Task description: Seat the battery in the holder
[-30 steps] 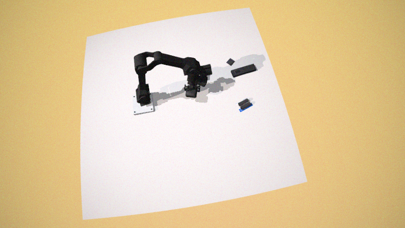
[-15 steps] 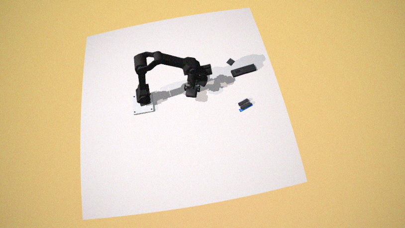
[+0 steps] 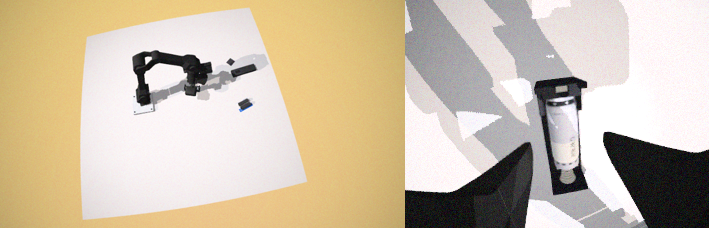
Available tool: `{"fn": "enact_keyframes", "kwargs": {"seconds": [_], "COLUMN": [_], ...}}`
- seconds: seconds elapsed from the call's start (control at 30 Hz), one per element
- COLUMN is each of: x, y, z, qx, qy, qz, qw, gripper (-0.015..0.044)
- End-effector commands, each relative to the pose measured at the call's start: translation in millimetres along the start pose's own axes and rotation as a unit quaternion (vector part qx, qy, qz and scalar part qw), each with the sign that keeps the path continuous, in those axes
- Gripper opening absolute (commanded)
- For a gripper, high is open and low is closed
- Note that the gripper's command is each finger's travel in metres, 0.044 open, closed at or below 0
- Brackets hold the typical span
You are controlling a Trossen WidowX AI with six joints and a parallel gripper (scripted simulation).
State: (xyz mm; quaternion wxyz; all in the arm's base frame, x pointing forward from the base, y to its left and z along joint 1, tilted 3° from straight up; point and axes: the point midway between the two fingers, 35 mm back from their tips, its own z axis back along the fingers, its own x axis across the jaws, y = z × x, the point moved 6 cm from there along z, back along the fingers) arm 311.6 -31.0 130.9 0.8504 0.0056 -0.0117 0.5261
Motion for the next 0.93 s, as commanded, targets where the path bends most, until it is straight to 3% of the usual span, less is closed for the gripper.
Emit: {"fn": "enact_keyframes", "kwargs": {"seconds": [0.0,0.17,0.9], "x": [0,-1,-1], "y": [-2,1,1], "z": [26,61,63], "qx": [-0.007,-0.006,-0.006], "qy": [-0.002,-0.002,-0.002], "qz": [0.001,0.001,0.001], "qw": [1.0,1.0,1.0], "gripper": [0.033,0.044,0.044]}}
